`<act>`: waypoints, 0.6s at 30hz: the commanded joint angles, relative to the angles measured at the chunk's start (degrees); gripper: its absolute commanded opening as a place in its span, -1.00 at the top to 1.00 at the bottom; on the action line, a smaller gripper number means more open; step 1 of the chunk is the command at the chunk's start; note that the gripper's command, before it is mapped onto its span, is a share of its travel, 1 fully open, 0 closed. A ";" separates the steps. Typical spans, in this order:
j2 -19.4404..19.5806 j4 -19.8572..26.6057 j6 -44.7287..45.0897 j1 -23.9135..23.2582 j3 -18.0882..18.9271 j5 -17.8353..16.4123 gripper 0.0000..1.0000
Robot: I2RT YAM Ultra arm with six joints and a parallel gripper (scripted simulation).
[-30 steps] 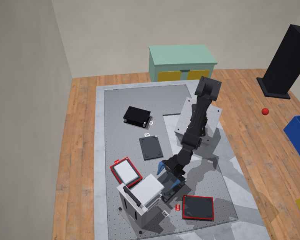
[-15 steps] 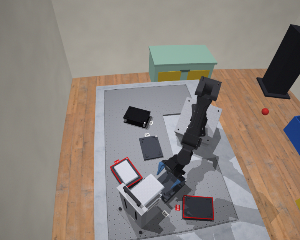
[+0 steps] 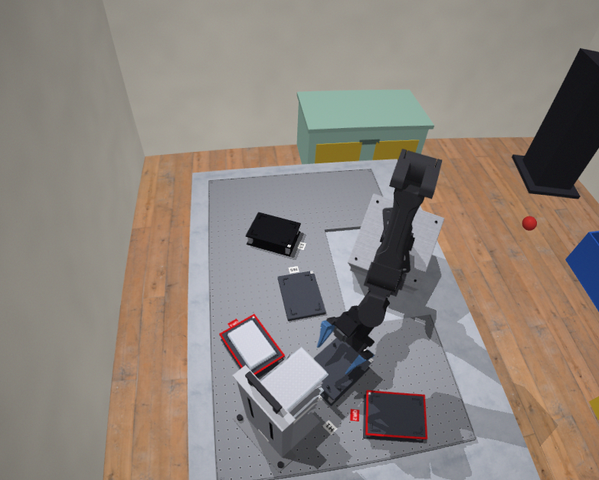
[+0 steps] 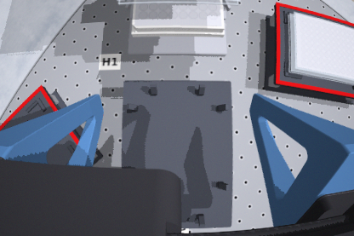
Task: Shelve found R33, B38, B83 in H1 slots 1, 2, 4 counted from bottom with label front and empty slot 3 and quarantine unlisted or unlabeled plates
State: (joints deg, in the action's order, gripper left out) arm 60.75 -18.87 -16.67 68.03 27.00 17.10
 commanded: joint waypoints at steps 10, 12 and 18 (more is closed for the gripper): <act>-0.21 -3.51 -0.62 1.72 -3.69 2.47 -1.00; -0.21 -3.51 -0.62 1.72 -3.69 2.47 -1.00; 2.71 -7.24 -0.57 1.43 -4.74 2.40 -1.00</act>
State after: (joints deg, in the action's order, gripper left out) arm 62.02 -23.16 -17.04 69.56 23.33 18.83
